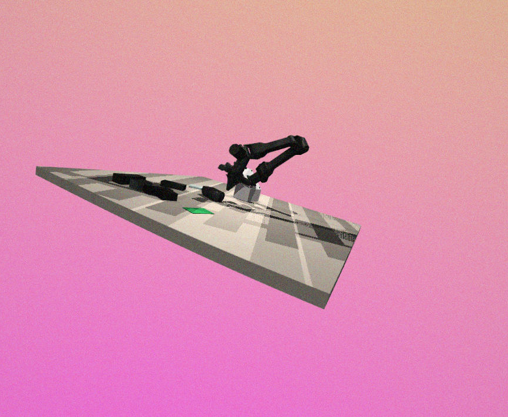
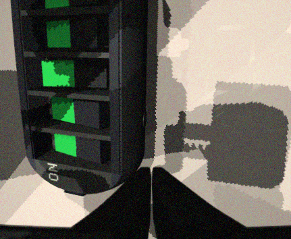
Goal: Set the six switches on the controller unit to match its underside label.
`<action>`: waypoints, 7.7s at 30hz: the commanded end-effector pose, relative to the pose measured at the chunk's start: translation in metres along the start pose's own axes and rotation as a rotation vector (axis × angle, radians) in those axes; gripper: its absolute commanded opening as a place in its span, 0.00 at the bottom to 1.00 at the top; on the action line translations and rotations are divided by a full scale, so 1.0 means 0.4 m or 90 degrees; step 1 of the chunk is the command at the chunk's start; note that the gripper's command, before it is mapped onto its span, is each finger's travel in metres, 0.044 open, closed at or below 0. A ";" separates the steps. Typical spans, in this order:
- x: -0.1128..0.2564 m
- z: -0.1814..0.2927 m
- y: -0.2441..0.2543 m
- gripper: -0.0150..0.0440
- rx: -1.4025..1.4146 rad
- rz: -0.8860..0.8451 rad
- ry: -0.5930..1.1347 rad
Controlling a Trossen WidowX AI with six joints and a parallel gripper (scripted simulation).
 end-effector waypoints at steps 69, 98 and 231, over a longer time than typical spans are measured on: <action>-0.139 -0.001 -0.018 0.25 -0.005 0.003 0.003; -0.022 -0.001 -0.005 0.25 -0.005 0.005 0.001; -0.076 -0.139 0.197 0.25 -0.034 0.187 -0.017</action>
Point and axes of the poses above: the point midway between the two fingers, 35 mm back from their tips, its own x axis back along the fingers, its own y axis across the jaws, z = x × y, the point moved 10 cm from there along x, back along the fingers, and after that the axes turned 4 degrees about -x, right-handed, at the moved point
